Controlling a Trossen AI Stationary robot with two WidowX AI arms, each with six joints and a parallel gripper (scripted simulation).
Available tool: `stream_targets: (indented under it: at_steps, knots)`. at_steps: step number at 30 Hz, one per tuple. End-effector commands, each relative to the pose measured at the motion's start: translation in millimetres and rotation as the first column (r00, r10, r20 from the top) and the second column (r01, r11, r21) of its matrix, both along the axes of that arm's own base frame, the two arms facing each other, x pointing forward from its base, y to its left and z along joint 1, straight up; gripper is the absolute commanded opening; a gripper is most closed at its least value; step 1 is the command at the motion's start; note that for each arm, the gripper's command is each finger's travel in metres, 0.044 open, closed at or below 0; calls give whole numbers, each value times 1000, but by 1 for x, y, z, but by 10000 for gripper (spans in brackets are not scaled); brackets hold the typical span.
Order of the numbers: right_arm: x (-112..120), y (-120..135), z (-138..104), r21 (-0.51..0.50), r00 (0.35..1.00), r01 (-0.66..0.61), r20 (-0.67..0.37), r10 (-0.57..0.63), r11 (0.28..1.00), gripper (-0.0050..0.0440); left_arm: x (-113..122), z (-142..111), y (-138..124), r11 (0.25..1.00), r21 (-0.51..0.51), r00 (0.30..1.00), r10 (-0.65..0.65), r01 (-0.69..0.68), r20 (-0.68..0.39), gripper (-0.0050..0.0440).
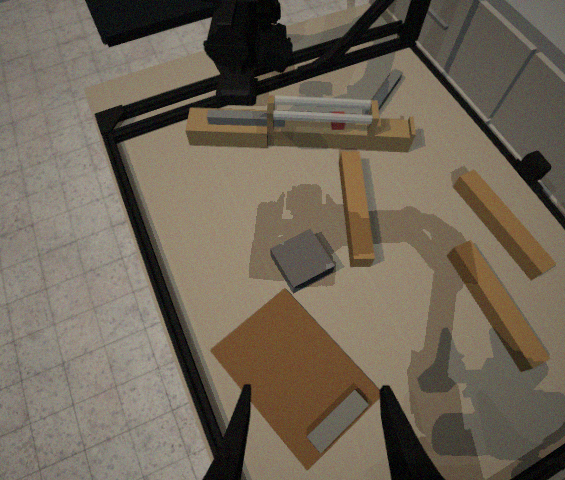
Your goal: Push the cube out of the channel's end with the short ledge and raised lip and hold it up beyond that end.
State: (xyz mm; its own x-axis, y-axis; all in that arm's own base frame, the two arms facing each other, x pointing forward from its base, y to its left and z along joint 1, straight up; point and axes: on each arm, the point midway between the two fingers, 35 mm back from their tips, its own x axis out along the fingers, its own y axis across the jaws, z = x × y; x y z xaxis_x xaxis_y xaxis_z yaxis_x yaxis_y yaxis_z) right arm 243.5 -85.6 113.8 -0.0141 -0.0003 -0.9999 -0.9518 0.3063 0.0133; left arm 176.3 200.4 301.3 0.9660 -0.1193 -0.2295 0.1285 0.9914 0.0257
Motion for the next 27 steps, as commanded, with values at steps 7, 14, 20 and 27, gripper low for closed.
stream_targets:
  at_steps: [7, 14, 20, 27]
  knots:
    - [-1, 0, 20, 0, 1000, -5, 14, 5, 1000, 200, 0, 1, 0, 1000, 1, 1000, -1, 1, 4, 400]
    - [-2, -4, 13, 0, 1000, 0, 6, 0, 1000, 152, 0, 1, 0, 1000, 1, 1000, -1, 1, 4, 400]
    - [-8, -41, -18, 2, 1000, 8, 13, -8, 1000, 8, 0, 1, 0, 1000, 1, 1000, -1, 1, 4, 400]
    - [-26, -81, -53, 0, 1000, 5, 15, -5, 1000, 0, 0, 1, 0, 1000, 1, 1000, -1, 1, 4, 400]
